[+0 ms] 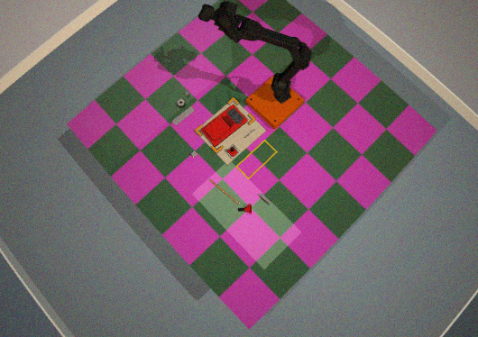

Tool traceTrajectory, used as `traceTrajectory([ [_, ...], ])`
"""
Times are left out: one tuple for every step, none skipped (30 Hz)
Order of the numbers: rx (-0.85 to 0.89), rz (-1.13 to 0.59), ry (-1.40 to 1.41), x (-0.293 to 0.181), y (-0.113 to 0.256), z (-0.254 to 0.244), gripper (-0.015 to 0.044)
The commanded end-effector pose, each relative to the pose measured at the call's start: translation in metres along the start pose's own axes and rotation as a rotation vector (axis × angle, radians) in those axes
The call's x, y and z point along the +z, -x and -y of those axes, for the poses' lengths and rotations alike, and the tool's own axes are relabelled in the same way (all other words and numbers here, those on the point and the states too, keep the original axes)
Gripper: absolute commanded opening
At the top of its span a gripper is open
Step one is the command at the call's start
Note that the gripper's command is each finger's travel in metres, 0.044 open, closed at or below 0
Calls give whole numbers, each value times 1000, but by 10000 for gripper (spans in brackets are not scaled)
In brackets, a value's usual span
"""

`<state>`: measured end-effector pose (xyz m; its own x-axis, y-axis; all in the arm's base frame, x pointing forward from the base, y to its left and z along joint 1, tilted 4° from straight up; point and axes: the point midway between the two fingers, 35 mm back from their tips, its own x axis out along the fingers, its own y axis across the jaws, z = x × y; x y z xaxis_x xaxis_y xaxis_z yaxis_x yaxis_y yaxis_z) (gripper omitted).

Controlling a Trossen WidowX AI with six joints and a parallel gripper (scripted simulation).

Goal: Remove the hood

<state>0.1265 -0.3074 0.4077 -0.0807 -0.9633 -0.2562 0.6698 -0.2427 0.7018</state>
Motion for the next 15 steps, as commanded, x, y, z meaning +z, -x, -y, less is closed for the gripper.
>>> traceTrajectory([
  [17,-151,220,-51,-3,-6,440],
  [24,-190,277,-64,-2,-8,440],
  [33,-228,335,-78,-1,-8,440],
  [43,-266,392,-91,0,-9,440],
  [53,-303,449,-104,2,-9,440],
  [65,-342,502,-117,5,-8,440],
  [78,-381,555,-130,8,-7,440],
  [92,-419,608,-143,11,-6,440],
  [106,-457,660,-155,15,-4,440],
  [120,-492,710,-167,18,-2,440],
  [133,-522,751,-176,22,0,440],
  [143,-545,783,-184,24,1,440],
  [152,-565,815,-190,27,3,440],
  [164,-591,854,-199,30,4,440],
  [179,-622,903,-209,35,6,440],
])
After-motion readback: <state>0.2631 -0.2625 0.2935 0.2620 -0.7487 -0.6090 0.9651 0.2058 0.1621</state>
